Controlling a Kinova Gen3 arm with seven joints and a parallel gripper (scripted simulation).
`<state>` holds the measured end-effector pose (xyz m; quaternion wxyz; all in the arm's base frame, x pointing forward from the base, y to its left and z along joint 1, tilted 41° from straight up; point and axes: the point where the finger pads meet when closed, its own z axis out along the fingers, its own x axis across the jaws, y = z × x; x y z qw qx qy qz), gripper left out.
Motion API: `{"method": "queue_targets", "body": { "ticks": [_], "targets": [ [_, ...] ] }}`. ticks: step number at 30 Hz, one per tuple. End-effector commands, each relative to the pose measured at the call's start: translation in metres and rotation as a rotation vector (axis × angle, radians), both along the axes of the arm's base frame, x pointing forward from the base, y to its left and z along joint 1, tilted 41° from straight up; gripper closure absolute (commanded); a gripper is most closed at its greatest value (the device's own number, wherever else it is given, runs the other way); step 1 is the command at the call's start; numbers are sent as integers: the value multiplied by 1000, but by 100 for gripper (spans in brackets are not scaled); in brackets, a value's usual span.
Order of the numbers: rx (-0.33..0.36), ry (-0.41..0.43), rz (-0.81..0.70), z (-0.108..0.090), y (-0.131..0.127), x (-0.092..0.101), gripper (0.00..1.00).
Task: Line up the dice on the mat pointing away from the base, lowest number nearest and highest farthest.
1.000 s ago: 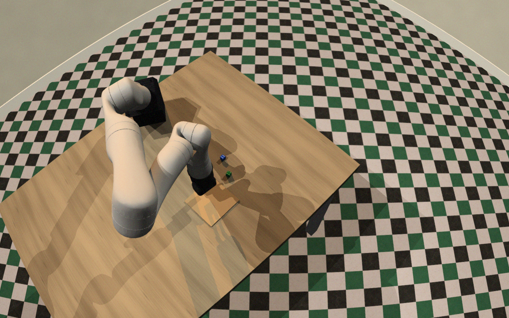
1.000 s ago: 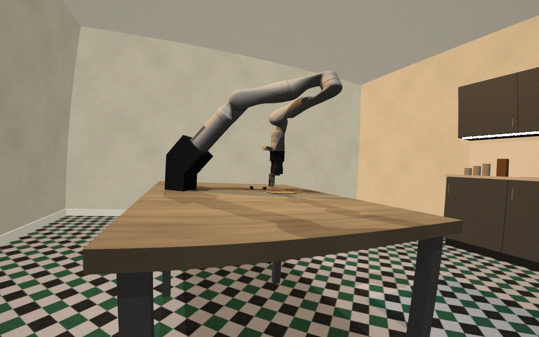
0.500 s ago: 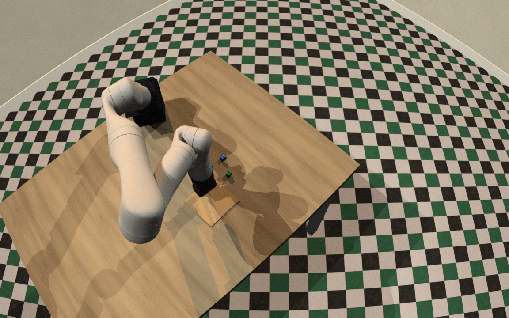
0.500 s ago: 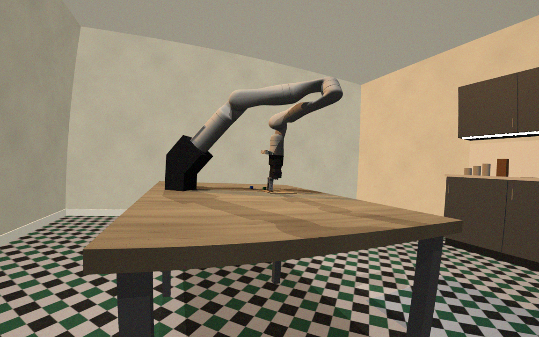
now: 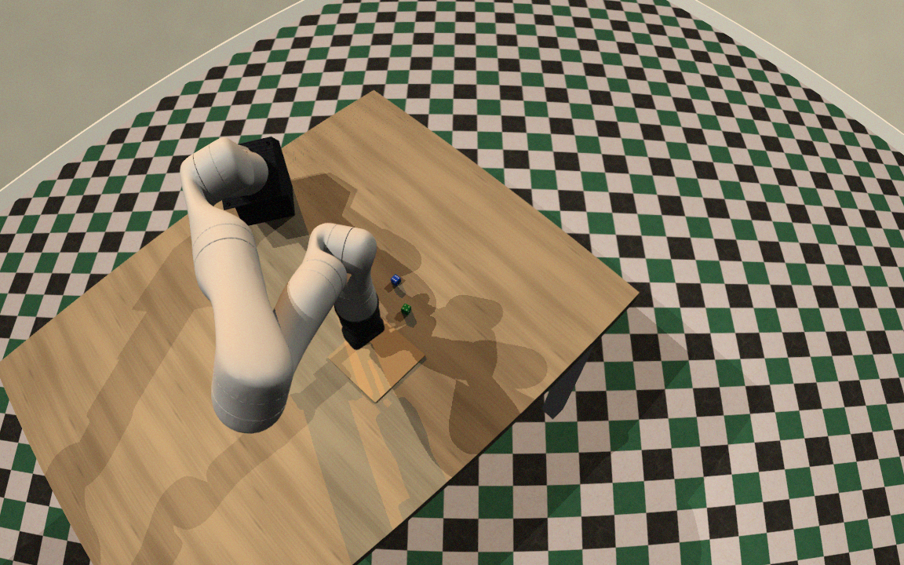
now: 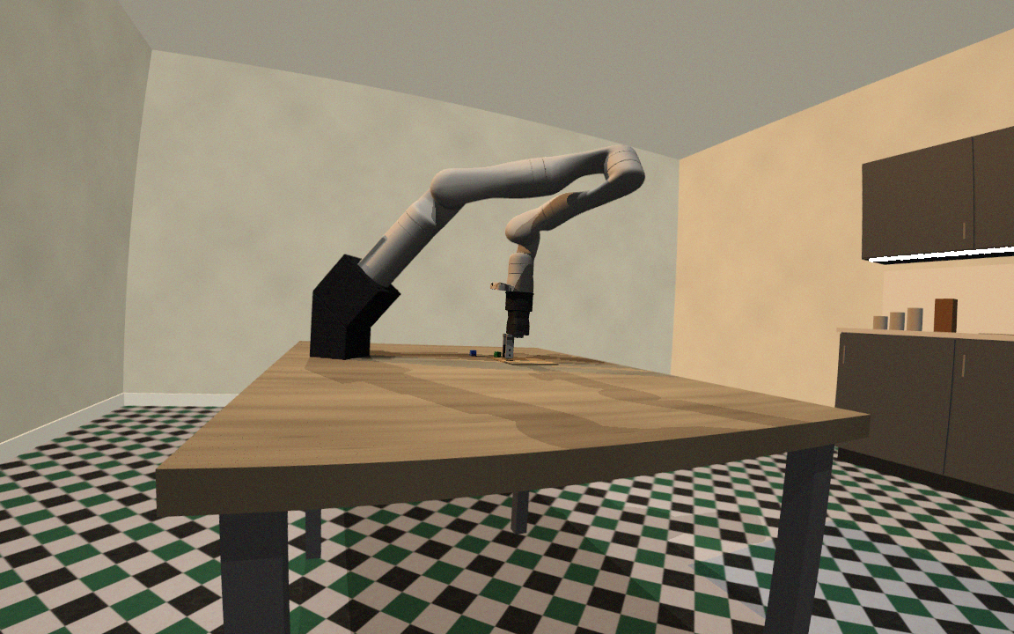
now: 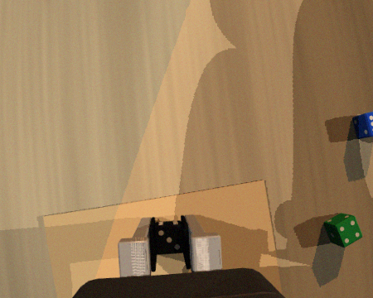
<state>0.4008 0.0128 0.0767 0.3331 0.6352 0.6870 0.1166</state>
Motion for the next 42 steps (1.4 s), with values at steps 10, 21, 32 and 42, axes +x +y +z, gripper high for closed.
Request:
{"method": "queue_targets", "body": {
  "ticks": [10, 21, 32, 42],
  "targets": [
    [0, -1, 1, 0, 0, 0, 66],
    [0, -1, 1, 0, 0, 0, 66],
    [0, -1, 1, -2, 0, 2, 66],
    [0, -1, 1, -3, -1, 3, 66]
  ]
}}
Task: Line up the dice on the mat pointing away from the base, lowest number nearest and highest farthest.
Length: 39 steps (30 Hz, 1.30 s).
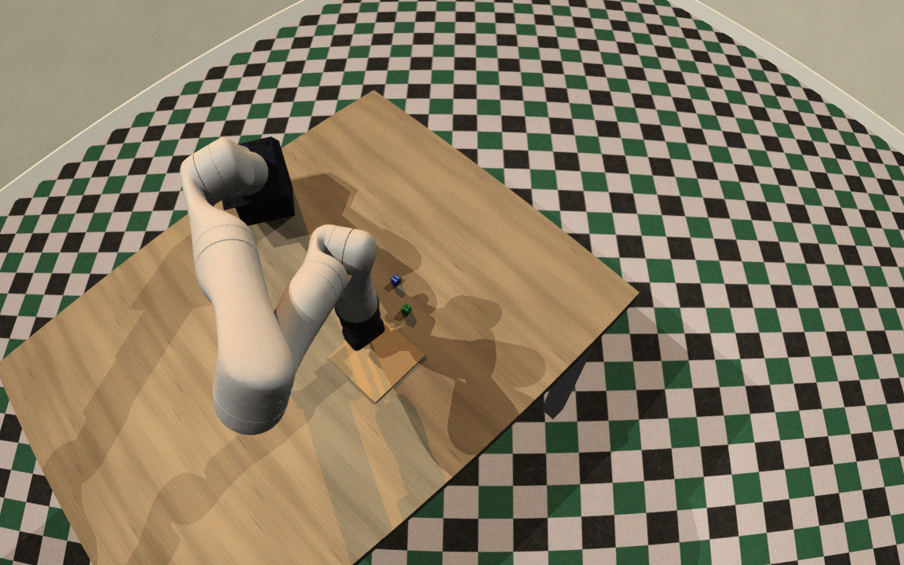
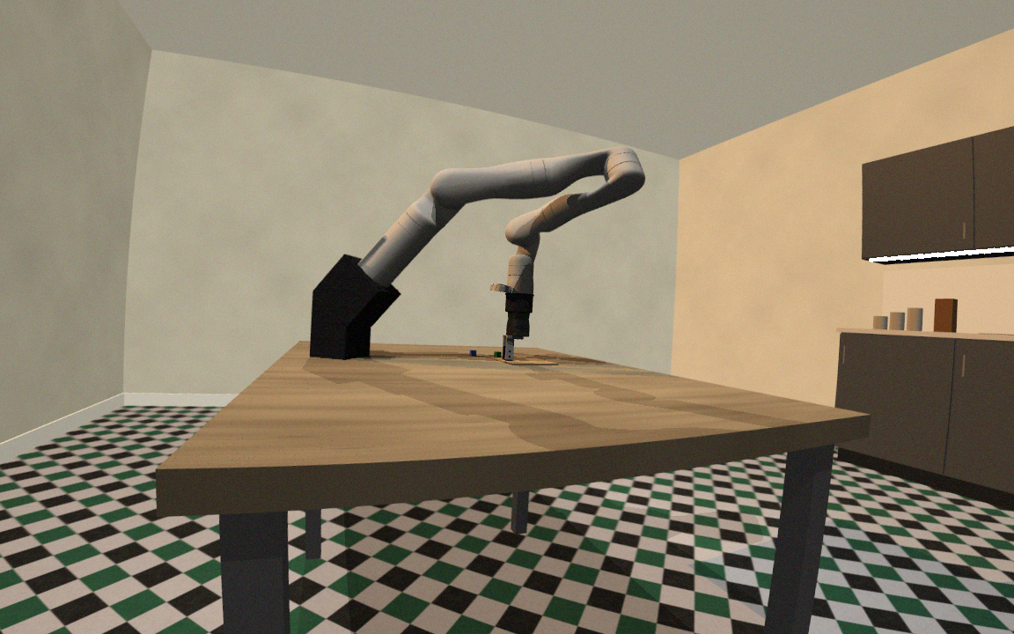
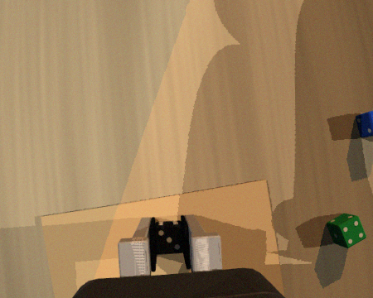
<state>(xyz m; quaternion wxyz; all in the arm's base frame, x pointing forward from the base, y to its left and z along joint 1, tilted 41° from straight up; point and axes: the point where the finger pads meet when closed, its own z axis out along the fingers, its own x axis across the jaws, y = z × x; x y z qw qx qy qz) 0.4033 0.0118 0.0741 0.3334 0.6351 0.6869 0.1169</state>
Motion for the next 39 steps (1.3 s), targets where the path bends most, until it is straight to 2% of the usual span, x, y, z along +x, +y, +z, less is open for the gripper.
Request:
{"method": "queue_targets", "body": {
  "ticks": [1, 36, 37, 39],
  "targets": [
    [0, 0, 1, 0, 0, 0, 66],
    [0, 0, 1, 0, 0, 0, 66],
    [0, 0, 1, 0, 0, 0, 60],
    [0, 0, 1, 0, 0, 0, 60]
  ]
}}
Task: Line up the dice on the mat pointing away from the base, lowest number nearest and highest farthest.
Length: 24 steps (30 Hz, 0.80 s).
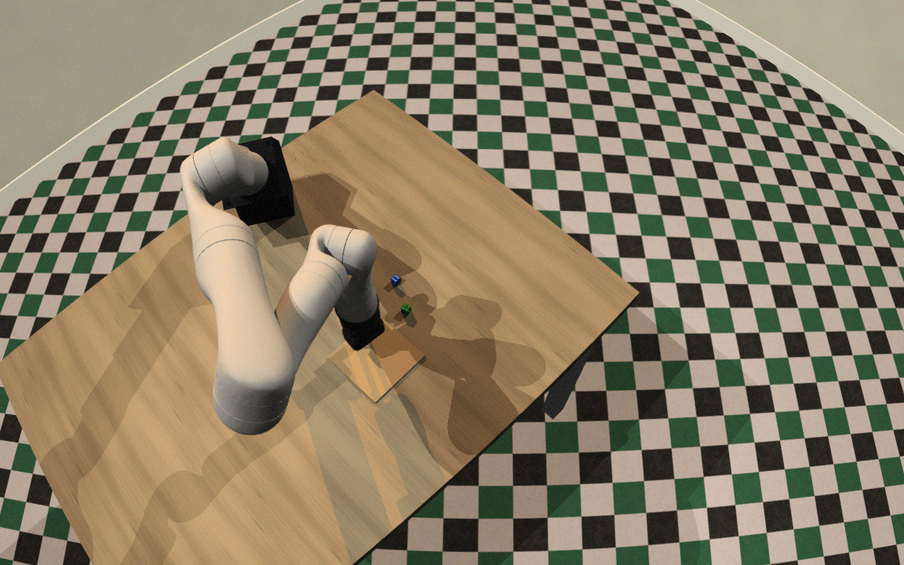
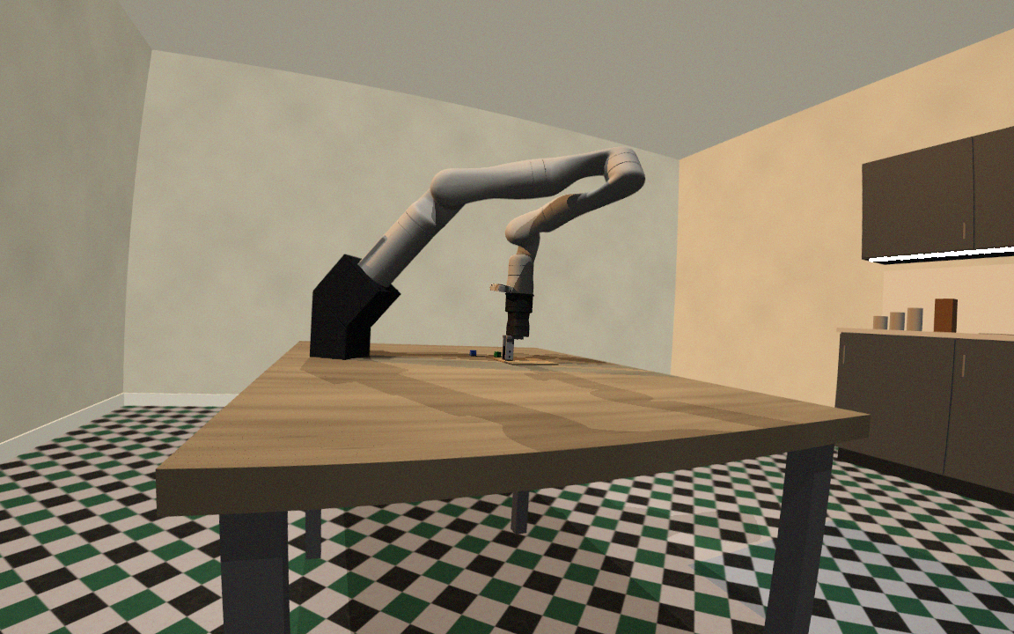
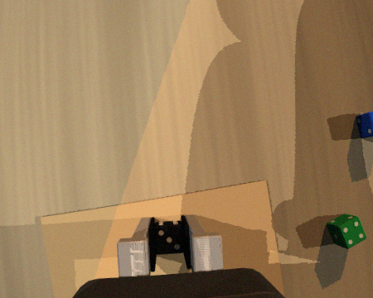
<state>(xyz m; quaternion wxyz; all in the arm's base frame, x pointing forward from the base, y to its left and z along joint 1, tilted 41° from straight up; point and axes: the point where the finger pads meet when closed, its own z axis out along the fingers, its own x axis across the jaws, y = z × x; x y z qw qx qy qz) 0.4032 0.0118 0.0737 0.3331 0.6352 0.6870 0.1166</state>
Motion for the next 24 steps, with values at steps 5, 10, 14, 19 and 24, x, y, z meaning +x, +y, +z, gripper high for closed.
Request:
{"method": "queue_targets", "body": {
  "ticks": [5, 10, 14, 19, 24],
  "targets": [
    [0, -1, 1, 0, 0, 0, 48],
    [0, -1, 1, 0, 0, 0, 42],
    [0, -1, 1, 0, 0, 0, 36],
    [0, -1, 1, 0, 0, 0, 36],
    [0, -1, 1, 1, 0, 0, 36]
  ]
}}
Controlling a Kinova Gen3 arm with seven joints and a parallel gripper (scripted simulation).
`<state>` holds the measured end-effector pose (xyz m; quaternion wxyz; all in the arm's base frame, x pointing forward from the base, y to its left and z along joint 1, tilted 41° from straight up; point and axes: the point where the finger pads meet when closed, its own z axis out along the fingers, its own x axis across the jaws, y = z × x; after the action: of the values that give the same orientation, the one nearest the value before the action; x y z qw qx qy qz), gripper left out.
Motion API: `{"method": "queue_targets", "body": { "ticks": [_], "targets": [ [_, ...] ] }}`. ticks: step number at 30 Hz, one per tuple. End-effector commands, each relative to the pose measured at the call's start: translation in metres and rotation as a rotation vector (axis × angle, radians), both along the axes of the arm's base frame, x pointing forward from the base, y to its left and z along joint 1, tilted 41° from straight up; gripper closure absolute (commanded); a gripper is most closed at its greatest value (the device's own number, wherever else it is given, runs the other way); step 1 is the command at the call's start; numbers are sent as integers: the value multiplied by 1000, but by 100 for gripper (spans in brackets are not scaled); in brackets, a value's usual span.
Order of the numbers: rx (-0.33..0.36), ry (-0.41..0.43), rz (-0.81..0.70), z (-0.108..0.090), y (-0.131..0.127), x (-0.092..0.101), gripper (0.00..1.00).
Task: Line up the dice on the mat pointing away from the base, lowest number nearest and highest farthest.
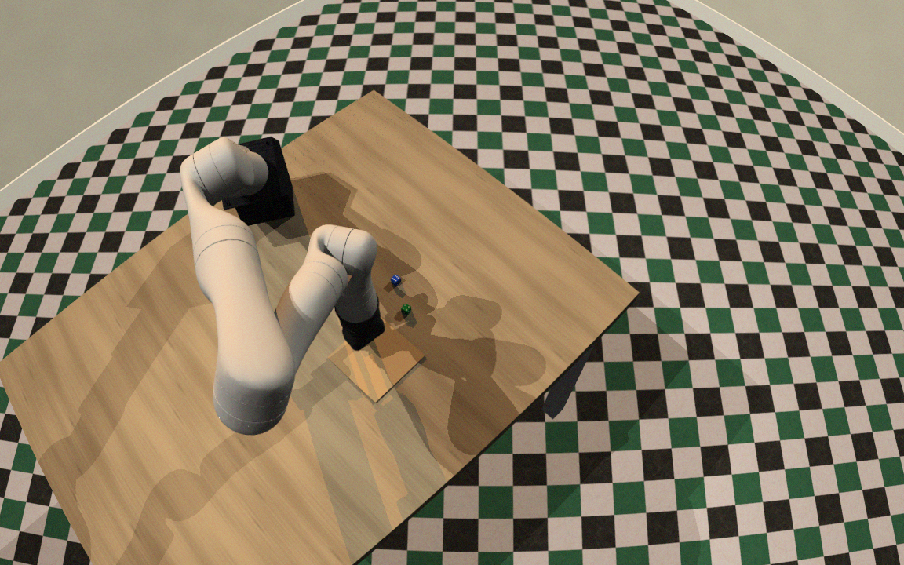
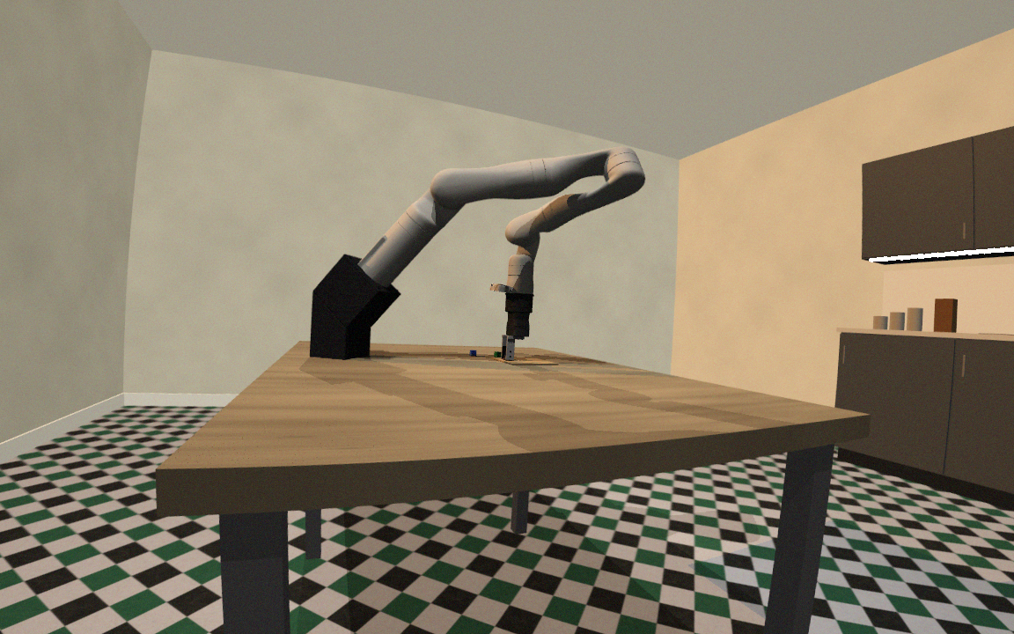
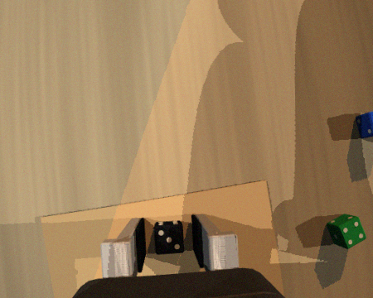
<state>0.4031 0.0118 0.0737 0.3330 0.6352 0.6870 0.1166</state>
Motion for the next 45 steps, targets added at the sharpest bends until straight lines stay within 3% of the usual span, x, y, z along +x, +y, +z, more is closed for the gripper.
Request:
{"method": "queue_targets", "body": {
  "ticks": [1, 8, 29, 41, 42, 45],
  "targets": [
    [0, -1, 1, 1, 0, 0, 36],
    [0, -1, 1, 9, 3, -7, 36],
    [0, -1, 1, 61, 22, -49, 36],
    [0, -1, 1, 68, 24, -54, 36],
    [0, -1, 1, 68, 24, -54, 0],
    [0, -1, 1, 68, 24, -54, 0]
  ]
}}
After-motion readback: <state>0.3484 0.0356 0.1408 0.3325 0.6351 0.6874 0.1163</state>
